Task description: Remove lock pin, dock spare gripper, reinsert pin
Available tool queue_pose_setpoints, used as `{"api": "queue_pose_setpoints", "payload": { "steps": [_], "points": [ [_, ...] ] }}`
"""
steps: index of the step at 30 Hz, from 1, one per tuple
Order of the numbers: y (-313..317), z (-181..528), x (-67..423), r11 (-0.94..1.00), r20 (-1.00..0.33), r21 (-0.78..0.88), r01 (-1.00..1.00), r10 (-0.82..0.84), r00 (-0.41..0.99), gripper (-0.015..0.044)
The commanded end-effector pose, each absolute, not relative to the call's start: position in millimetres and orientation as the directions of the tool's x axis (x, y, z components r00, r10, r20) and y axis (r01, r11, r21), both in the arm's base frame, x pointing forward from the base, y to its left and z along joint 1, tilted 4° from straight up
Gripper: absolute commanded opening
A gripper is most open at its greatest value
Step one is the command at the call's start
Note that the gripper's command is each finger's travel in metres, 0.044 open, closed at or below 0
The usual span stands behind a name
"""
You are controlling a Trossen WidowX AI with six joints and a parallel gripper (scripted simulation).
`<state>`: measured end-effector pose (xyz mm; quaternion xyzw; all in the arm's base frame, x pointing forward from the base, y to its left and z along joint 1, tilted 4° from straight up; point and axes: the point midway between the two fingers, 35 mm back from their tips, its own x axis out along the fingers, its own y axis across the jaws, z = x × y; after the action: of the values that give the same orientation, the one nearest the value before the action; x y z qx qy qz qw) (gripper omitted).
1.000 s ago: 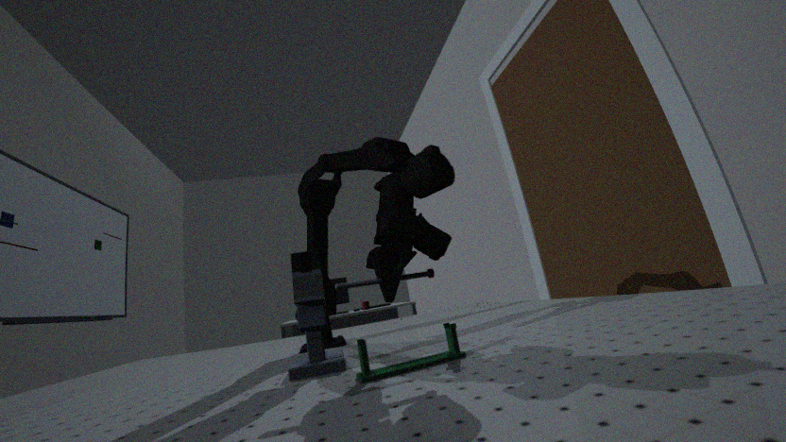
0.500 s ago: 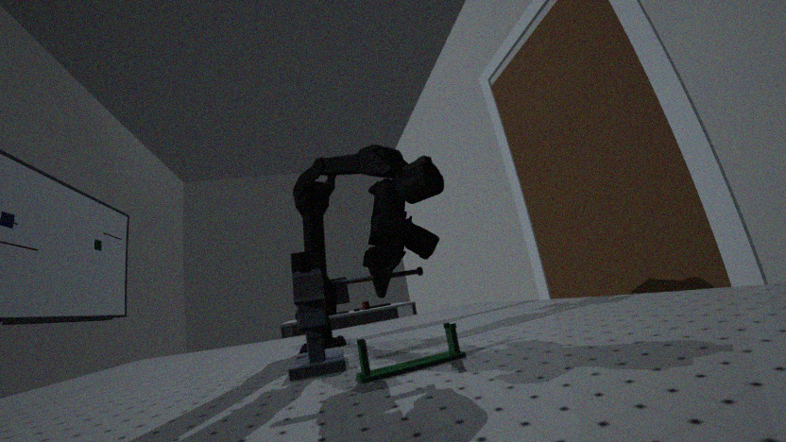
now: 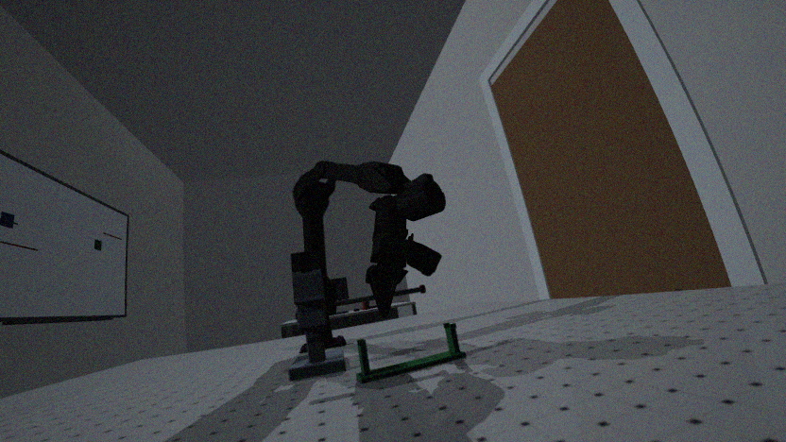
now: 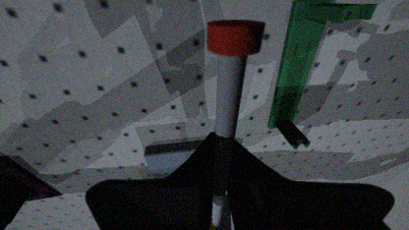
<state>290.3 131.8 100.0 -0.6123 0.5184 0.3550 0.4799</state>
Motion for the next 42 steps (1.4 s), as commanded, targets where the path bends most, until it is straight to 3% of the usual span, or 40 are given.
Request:
{"api": "queue_pose_setpoints", "payload": {
  "steps": [1,42],
  "points": [
    [130.7,85.2,290.4,-0.004,-0.934,-0.209,-0.978,-0.295,0.200,0.0000],
    [105.5,86.6,289.9,-0.002,-0.938,-0.191,-0.981,-0.294,0.183,0.0000]
  ]
}}
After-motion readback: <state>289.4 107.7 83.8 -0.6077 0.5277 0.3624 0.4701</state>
